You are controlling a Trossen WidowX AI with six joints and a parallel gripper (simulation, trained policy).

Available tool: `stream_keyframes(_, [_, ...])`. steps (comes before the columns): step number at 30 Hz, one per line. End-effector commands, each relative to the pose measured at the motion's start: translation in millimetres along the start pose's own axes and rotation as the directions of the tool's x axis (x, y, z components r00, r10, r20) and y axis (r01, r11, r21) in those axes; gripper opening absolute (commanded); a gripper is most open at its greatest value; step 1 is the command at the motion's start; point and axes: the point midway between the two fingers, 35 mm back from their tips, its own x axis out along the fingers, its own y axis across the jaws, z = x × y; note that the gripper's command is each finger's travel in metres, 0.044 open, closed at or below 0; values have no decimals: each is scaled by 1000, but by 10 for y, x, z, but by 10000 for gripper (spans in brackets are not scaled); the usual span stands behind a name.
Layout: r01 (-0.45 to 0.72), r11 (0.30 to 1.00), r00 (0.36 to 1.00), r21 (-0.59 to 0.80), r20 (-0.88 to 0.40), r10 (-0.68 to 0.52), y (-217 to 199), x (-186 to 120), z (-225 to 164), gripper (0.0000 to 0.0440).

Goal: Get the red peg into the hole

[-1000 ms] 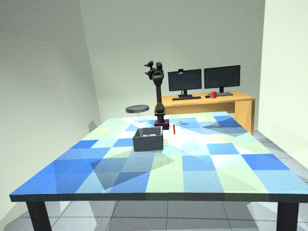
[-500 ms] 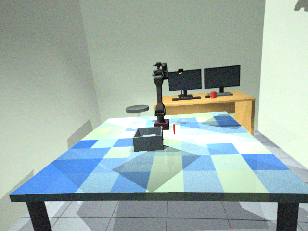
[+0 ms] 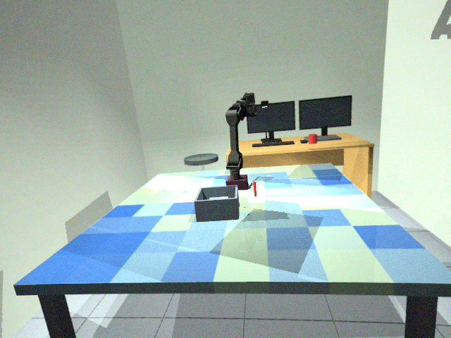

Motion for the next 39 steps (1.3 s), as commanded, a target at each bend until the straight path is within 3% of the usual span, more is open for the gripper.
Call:
stream_keyframes(1, [26, 995, 996, 98, -85, -18, -65, -172, -169, 440])
stream_keyframes(10, [128, 940, 959, 318, -280, -36, -125, -602, -625, 440])
stream_keyframes(19, [292, 826, 884, 482, -466, -41, -149, -1113, -1014, 440])
stream_keyframes(29, [514, 641, 759, 571, -650, -30, -128, -1760, -1344, 440])
stream_keyframes(39, [730, 409, 600, 548, -800, -1, -53, -2463, -1548, 440])
